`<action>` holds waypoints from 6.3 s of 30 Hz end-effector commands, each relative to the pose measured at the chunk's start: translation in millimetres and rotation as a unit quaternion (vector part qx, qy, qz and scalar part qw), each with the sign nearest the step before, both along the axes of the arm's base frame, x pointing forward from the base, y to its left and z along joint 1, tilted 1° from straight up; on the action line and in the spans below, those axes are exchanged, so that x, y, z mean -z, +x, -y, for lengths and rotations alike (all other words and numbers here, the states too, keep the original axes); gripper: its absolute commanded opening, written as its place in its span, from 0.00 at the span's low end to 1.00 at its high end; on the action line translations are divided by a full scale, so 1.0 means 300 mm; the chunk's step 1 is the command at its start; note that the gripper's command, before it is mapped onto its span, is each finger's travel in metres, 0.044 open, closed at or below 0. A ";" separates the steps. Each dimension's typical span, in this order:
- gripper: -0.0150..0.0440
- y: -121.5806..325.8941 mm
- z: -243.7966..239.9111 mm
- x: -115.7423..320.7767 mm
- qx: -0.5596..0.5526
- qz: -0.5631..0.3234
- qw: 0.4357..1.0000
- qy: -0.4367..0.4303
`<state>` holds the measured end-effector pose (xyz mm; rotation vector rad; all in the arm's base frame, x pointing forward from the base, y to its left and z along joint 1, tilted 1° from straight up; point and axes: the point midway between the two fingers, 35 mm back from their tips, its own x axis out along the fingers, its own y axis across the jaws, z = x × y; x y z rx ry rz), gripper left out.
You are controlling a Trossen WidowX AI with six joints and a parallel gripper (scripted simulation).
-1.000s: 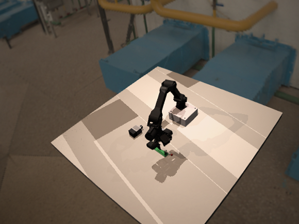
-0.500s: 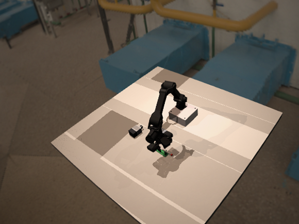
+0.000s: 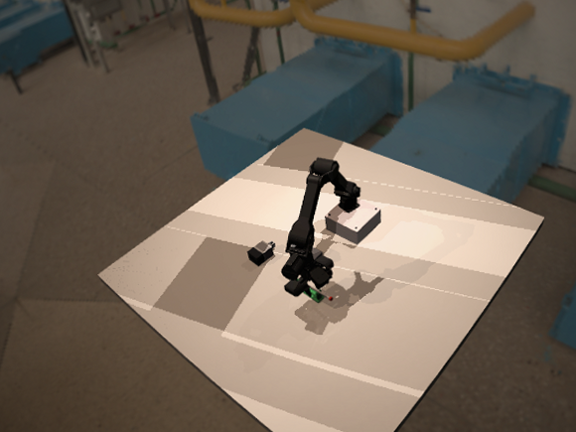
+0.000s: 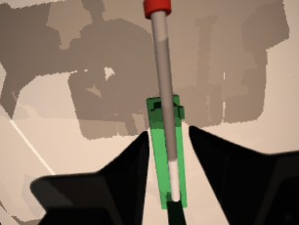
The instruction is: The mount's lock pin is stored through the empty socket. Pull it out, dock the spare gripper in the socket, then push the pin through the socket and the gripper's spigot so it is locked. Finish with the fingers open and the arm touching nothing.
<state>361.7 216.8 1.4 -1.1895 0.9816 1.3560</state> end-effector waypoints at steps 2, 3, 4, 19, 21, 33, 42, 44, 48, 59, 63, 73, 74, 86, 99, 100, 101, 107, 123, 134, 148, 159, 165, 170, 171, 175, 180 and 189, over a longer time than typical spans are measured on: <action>0.56 0.000 0.002 0.009 -0.002 0.000 1.000 -0.002; 0.51 0.000 0.002 0.009 -0.002 0.000 1.000 -0.002; 0.47 0.000 0.002 0.009 -0.002 0.000 1.000 -0.002; 0.25 -0.001 0.003 0.004 -0.001 0.000 1.000 -0.002; 0.25 -0.001 0.003 -0.006 -0.001 -0.001 1.000 -0.002; 0.25 -0.010 0.007 -0.072 0.000 -0.006 1.000 -0.003; 0.25 -0.012 0.008 -0.078 0.001 -0.009 1.000 -0.005; 0.25 -0.012 0.008 -0.078 0.001 -0.009 1.000 -0.005; 0.25 -0.009 0.024 -0.082 0.000 -0.009 1.000 -0.005; 0.25 0.013 0.139 -0.112 -0.001 -0.008 1.000 -0.007; 0.25 0.018 0.180 -0.122 -0.001 -0.007 1.000 -0.007; 0.25 0.020 0.205 -0.106 -0.001 -0.007 1.000 -0.008; 0.25 0.021 0.205 -0.101 -0.001 -0.007 1.000 -0.009; 0.25 0.023 0.203 -0.041 -0.001 -0.002 1.000 -0.008; 0.25 0.024 0.201 0.009 0.000 0.003 1.000 -0.006; 0.25 0.024 0.201 0.010 0.000 0.003 1.000 -0.006; 0.25 0.024 0.202 0.013 0.000 0.003 1.000 -0.006; 0.25 0.022 0.202 0.018 0.000 0.004 1.000 -0.006; 0.25 0.022 0.202 0.018 0.000 0.004 1.000 -0.006; 0.25 0.022 0.202 0.018 0.000 0.004 1.000 -0.006; 0.25 0.022 0.202 0.018 0.000 0.004 1.000 -0.006; 0.34 0.025 0.201 0.005 0.001 0.007 1.000 -0.004; 0.61 0.025 0.201 0.005 0.001 0.007 1.000 -0.004; 0.83 0.024 0.201 -0.004 0.001 0.007 1.000 -0.004; 0.88 0.024 0.201 -0.015 0.001 0.007 1.000 -0.004; 1.00 0.019 0.204 -0.049 0.001 0.004 1.000 -0.005; 1.00 0.017 0.205 -0.089 0.002 0.003 1.000 -0.006; 1.00 0.015 0.207 -0.161 0.002 0.001 1.000 -0.006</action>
